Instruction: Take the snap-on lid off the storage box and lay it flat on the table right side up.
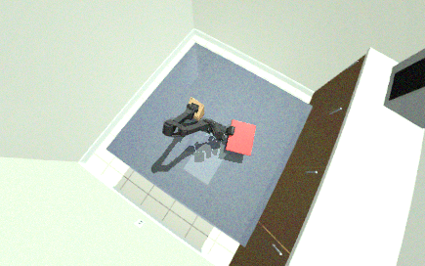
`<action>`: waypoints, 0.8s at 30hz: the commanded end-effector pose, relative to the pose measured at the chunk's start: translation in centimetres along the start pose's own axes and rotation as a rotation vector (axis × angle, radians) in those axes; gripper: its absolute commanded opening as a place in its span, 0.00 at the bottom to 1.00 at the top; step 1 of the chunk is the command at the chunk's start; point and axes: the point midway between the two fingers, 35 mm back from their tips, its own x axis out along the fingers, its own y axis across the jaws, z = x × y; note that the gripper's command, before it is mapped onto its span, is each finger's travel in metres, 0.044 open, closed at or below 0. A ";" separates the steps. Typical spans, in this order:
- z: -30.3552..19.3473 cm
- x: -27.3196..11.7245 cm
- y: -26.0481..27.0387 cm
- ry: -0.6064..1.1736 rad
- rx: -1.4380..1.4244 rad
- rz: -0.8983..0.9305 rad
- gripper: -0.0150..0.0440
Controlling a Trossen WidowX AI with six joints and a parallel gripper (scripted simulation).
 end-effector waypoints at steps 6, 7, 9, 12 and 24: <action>0.0 -0.2 0.2 0.000 0.001 0.002 0.25; 0.0 -0.2 0.3 0.000 0.001 0.002 0.25; 0.0 -0.3 0.3 0.000 0.001 0.002 0.25; 0.0 -0.3 0.3 0.000 0.001 0.002 0.25; -0.1 -0.5 0.5 0.000 0.001 0.003 0.25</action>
